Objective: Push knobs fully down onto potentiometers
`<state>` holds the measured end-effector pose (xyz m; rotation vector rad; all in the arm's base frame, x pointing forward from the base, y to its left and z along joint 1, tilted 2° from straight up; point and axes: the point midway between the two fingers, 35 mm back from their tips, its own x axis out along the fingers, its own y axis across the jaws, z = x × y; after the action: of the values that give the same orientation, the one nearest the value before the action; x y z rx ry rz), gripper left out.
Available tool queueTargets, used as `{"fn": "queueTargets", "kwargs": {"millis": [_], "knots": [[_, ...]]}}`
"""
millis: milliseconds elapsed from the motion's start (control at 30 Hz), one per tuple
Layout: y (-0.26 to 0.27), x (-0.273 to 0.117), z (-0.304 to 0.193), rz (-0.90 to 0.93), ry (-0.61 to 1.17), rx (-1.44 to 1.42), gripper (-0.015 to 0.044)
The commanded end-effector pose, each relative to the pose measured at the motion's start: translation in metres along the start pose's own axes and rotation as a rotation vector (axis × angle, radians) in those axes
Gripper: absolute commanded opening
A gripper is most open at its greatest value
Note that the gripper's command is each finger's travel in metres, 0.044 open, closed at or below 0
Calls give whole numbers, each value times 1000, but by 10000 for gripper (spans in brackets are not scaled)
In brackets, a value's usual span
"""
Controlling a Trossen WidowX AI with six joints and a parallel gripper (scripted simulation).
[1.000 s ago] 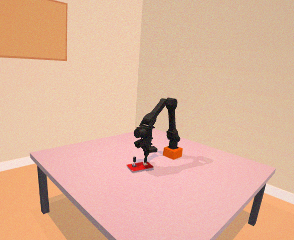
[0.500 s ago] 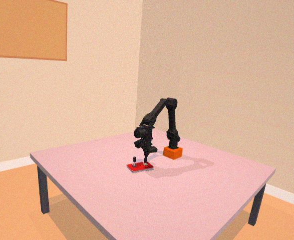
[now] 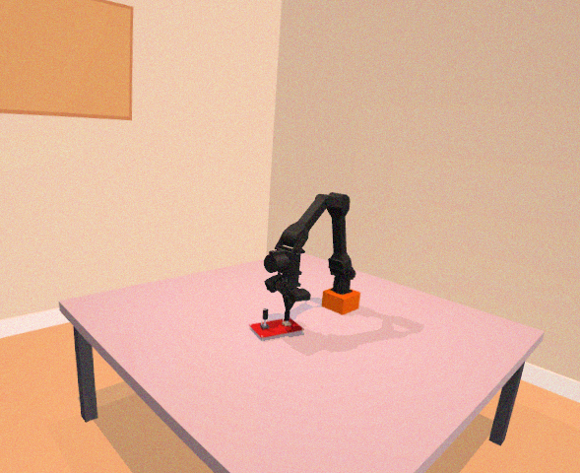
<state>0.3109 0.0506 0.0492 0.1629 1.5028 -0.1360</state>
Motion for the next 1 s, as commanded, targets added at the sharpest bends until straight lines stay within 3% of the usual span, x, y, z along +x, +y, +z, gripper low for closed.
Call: {"fn": "queueTargets", "kwargs": {"millis": [0,967], "knots": [[0,7,2,-6,3,-3,0],[0,3,2,-6,3,-3,0]]}}
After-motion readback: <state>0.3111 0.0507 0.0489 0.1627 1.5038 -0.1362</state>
